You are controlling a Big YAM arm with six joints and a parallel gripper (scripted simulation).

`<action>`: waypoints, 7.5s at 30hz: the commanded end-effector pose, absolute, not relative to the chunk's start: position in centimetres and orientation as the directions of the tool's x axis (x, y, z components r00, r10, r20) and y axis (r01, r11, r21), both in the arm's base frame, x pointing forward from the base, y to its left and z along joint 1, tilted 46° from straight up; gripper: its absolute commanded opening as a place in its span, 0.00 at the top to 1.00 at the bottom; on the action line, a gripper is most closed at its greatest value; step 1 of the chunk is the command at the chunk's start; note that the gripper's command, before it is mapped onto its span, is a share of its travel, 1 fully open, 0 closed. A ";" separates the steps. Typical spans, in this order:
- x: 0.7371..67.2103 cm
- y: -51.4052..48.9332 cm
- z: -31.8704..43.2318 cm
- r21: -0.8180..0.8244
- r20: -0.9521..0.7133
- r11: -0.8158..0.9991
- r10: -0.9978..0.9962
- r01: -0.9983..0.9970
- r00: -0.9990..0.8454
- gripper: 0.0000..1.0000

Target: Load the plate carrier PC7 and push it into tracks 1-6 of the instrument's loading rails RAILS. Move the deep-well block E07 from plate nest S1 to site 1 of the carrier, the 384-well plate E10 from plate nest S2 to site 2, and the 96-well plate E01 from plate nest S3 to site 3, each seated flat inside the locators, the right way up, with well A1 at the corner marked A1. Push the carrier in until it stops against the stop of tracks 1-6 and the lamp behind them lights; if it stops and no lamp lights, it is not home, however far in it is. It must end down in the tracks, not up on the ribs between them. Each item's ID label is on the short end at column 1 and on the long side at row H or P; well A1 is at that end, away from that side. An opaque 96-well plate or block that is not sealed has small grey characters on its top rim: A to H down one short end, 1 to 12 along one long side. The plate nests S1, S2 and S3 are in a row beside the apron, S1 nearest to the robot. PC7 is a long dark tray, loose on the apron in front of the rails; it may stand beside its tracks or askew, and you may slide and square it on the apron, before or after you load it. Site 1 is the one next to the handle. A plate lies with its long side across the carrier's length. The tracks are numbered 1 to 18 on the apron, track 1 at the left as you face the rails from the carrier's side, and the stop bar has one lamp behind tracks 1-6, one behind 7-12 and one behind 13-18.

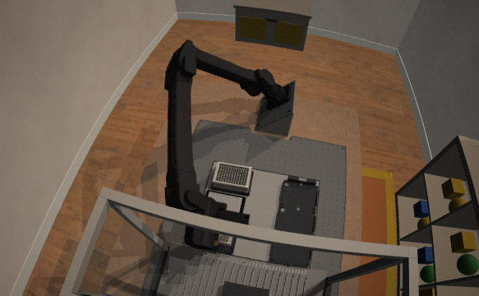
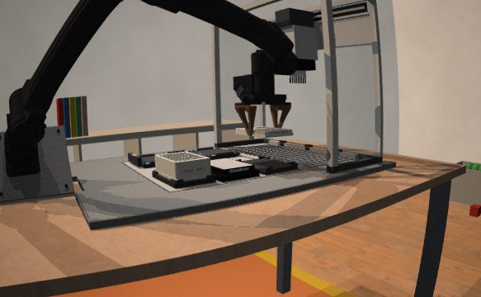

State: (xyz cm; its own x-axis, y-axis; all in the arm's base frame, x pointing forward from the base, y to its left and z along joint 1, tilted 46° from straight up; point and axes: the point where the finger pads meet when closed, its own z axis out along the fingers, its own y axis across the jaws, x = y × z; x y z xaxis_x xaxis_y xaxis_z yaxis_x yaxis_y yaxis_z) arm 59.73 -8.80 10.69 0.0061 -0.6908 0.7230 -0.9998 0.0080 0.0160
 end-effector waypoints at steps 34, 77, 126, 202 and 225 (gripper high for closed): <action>60.4 -4.0 8.6 -0.012 0.718 -0.018 -0.696 -1.000 0.004 1.00; 61.8 6.8 1.5 -0.078 0.704 -0.018 -0.709 -0.997 -0.042 1.00; 61.3 11.4 -6.7 -0.042 0.710 -0.004 -0.703 -0.999 -0.027 1.00; 60.2 7.3 -12.4 -0.018 0.718 -0.034 -0.696 -0.999 0.011 1.00; 60.5 4.7 -12.6 -0.022 0.718 0.002 -0.696 -1.000 -0.018 1.00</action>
